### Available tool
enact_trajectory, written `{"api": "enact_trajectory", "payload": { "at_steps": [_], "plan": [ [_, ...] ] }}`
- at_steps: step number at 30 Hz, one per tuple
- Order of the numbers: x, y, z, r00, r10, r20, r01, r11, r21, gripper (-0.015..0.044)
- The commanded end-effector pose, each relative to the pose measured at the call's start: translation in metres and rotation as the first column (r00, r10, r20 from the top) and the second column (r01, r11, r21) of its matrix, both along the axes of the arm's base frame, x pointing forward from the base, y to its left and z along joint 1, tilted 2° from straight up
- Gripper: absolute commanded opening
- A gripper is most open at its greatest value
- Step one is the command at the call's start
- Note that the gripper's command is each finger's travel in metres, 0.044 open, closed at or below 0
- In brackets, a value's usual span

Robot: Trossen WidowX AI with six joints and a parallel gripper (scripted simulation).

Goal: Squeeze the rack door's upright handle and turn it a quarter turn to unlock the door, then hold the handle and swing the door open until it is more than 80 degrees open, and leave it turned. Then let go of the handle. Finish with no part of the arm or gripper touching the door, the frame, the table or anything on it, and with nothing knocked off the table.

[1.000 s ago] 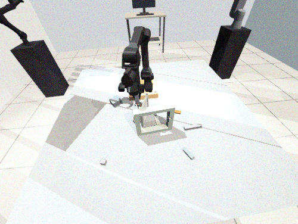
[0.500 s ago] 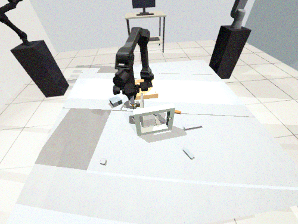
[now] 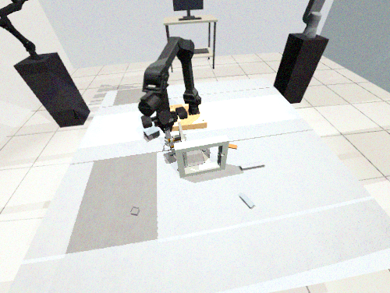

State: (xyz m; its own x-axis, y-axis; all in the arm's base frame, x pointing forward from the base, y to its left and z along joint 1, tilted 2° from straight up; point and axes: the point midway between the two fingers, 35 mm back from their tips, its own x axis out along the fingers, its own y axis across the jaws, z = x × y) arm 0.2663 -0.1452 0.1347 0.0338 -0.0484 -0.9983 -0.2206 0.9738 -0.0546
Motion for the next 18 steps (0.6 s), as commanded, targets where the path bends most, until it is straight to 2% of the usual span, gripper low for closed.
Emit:
{"api": "enact_trajectory", "payload": {
  "at_steps": [1, 11, 18],
  "plan": [
    [0.0004, -0.0005, -0.0008, 1.000, 0.027, -0.007, -0.027, 1.000, 0.005, 0.0012],
    [0.0004, -0.0005, -0.0008, 1.000, 0.027, -0.007, -0.027, 1.000, 0.005, 0.0012],
    [0.0004, -0.0005, -0.0008, 1.000, 0.027, -0.007, -0.027, 1.000, 0.005, 0.0196]
  ]
}}
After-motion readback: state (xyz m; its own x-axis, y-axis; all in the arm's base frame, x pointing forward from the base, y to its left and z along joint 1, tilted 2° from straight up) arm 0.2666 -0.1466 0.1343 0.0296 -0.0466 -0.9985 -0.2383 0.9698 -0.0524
